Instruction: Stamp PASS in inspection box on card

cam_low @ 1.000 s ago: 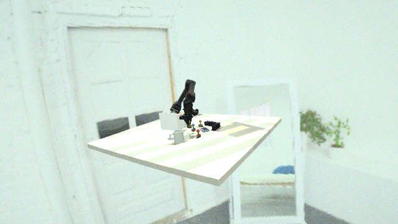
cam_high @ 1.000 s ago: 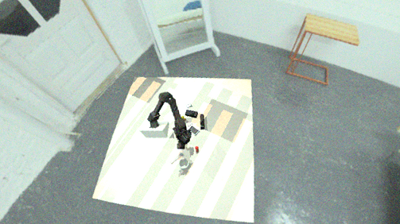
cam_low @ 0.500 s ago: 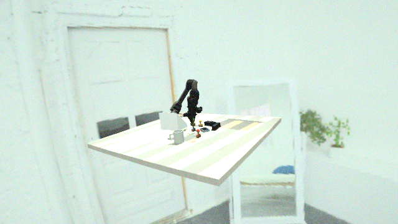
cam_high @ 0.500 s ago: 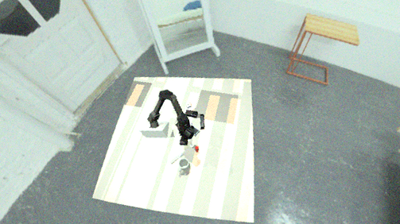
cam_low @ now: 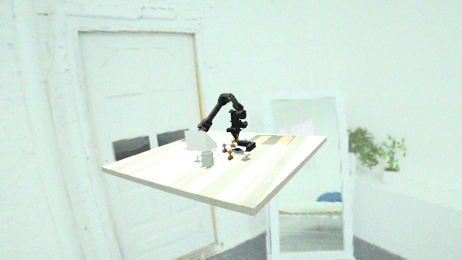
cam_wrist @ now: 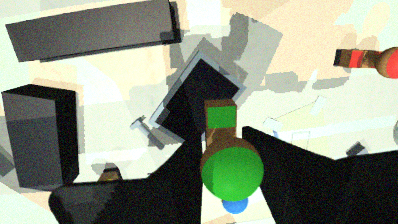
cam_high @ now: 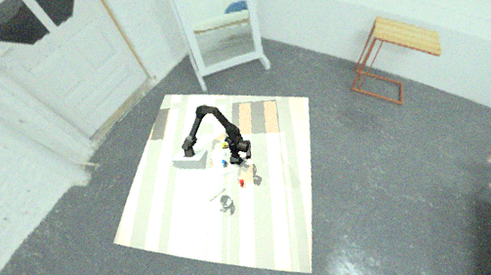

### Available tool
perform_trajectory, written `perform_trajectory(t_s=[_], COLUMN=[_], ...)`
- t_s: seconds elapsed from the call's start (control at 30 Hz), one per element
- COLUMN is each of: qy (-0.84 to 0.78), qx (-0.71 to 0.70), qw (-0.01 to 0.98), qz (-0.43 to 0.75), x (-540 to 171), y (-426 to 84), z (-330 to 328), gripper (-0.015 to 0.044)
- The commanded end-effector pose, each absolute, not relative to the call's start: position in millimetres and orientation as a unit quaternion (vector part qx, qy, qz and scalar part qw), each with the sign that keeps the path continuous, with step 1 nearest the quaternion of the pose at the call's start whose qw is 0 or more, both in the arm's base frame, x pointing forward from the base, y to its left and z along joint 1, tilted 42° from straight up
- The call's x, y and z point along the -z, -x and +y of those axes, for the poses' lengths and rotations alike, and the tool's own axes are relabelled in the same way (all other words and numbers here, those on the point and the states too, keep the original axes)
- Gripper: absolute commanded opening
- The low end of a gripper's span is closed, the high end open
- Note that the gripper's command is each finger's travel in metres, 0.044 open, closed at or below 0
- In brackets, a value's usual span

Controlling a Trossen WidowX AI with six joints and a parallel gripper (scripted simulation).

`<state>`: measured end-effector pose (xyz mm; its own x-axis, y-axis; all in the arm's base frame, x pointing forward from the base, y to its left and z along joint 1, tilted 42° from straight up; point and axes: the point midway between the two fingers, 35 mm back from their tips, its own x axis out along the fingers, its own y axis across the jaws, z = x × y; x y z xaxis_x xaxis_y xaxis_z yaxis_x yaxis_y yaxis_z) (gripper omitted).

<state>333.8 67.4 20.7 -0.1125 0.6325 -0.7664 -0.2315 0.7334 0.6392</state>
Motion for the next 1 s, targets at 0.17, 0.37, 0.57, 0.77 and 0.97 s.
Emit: perform_trajectory(t_s=[0.17,0.37,0.57,0.77,0.97], qy=[-0.159,-0.161,-0.161,-0.161,-0.161], qx=[-0.344,-0.348,-0.348,-0.348,-0.348], qw=[0.644,0.642,0.642,0.642,0.642], qz=[0.664,0.664,0.664,0.664,0.664], x=[-69.2,-82.2,-77.8,-70.4,-63.0], y=[-335.3,-332.6,-332.4,-331.7,-330.8], z=[128.2,144.1,147.9,154.4,161.0], gripper=[0.0,0.0,0.0,0.0,0.0])
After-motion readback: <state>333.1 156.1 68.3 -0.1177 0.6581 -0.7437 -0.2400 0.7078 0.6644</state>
